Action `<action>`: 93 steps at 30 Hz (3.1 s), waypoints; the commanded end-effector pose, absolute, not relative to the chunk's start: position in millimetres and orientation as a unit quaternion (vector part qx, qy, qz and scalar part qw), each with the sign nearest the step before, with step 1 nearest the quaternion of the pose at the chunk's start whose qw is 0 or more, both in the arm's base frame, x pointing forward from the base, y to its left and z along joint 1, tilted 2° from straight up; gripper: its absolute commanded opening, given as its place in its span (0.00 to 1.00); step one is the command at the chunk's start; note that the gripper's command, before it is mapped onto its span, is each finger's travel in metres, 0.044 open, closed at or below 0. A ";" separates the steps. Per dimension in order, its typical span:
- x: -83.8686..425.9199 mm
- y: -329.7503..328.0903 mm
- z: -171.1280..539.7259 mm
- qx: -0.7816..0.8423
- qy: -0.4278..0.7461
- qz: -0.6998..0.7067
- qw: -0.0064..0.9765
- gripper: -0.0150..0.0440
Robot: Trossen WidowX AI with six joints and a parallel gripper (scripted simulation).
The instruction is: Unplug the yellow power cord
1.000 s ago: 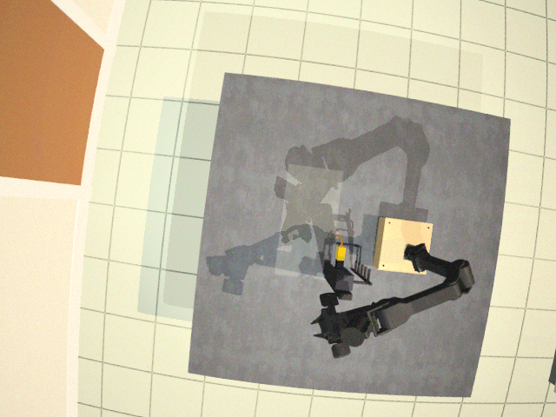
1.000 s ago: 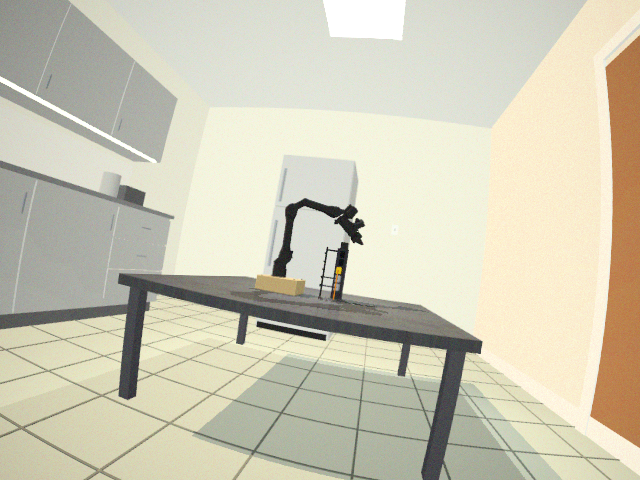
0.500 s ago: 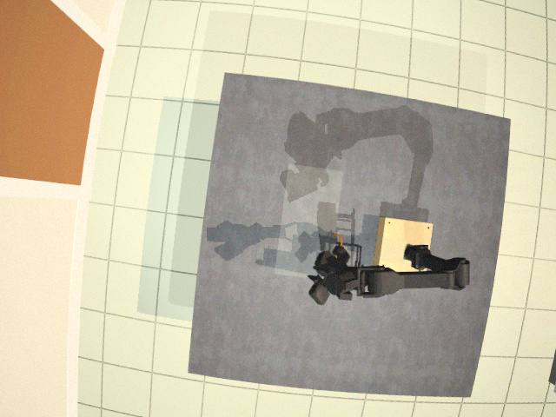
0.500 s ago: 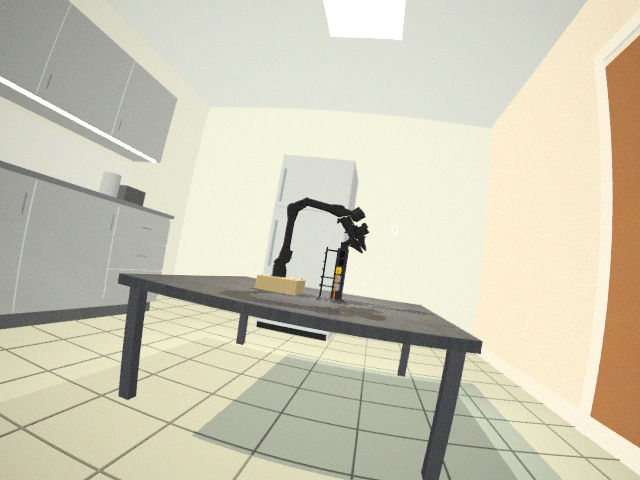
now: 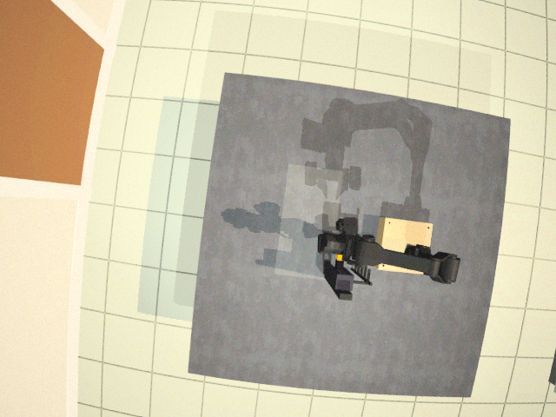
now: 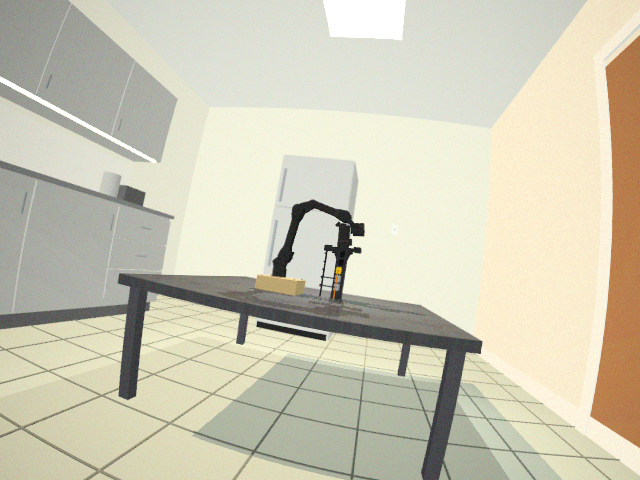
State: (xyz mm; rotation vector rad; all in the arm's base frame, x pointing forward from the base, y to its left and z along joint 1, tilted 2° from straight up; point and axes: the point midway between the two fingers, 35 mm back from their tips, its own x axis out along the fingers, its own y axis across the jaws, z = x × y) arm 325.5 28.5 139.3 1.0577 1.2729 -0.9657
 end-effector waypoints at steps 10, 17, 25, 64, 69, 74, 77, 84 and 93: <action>315.8 23.7 132.6 0.456 0.543 -0.454 0.540 0.53; 314.1 34.1 132.7 0.456 0.543 -0.454 0.540 0.53; 311.5 47.2 132.7 0.456 0.543 -0.454 0.539 0.53; 309.2 61.0 123.4 0.457 0.543 -0.451 0.541 0.29; 310.3 57.2 123.4 0.457 0.543 -0.451 0.541 0.25; 312.5 49.4 123.3 0.457 0.543 -0.451 0.541 0.25; 313.6 44.6 123.3 0.456 0.543 -0.452 0.541 0.25; 315.9 33.3 123.2 0.456 0.543 -0.452 0.541 0.25; 317.6 18.5 123.3 0.456 0.542 -0.453 0.541 0.25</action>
